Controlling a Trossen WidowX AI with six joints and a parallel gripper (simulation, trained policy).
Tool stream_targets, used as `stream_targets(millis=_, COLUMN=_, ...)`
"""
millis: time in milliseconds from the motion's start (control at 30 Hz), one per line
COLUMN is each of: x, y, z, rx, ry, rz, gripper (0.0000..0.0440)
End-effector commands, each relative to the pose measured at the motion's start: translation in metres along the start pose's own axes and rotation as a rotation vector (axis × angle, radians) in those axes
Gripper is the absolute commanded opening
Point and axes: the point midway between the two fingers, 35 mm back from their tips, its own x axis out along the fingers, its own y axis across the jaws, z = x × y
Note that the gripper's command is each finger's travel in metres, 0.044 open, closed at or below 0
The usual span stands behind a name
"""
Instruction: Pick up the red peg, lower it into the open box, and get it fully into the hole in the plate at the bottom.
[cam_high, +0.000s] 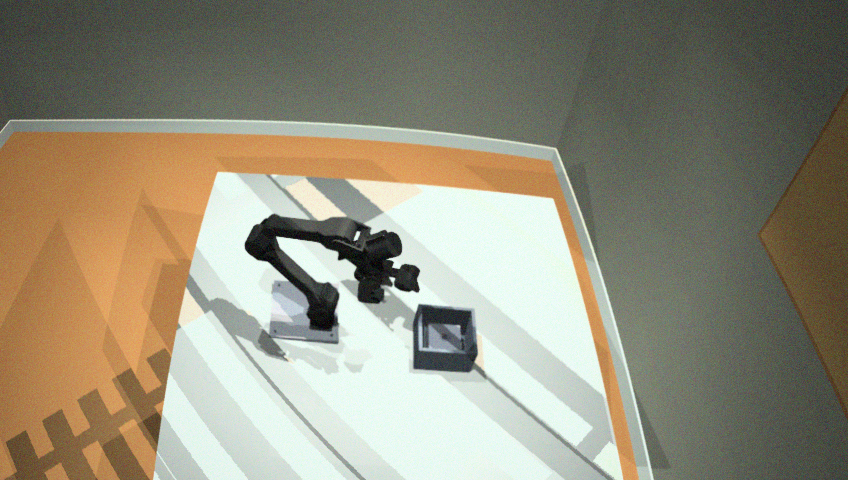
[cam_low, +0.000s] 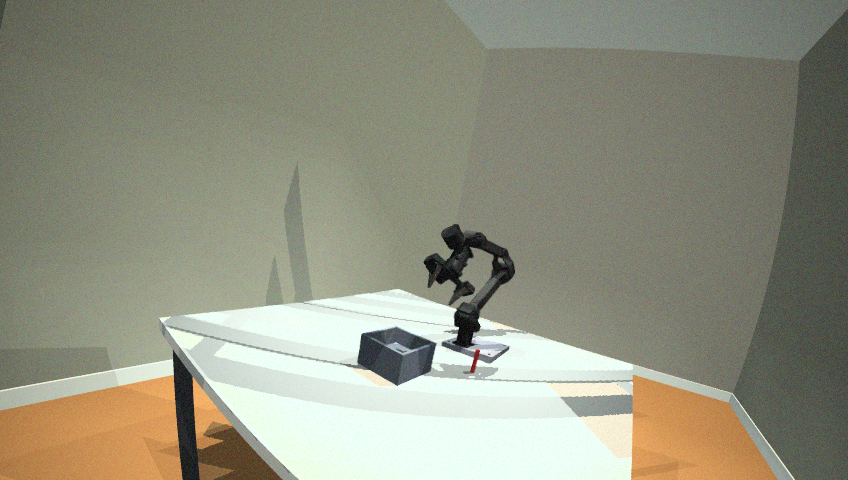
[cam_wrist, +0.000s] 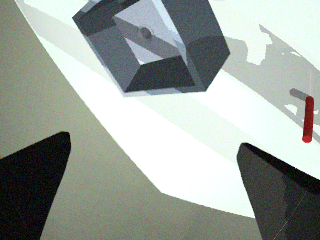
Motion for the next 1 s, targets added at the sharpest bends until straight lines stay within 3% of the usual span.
stream_targets(millis=0, x=0.012, y=-0.017, z=-0.001, rx=-0.053, ry=-0.027, rz=-0.099, gripper=0.0440)
stream_targets(millis=467, x=0.045, y=-0.085, z=-0.016, rx=-0.359, ry=-0.110, rz=-0.427, gripper=0.0440)
stream_targets(millis=967, x=0.083, y=-0.143, z=-0.031, rx=-0.739, ry=-0.083, rz=-0.546, gripper=0.0440)
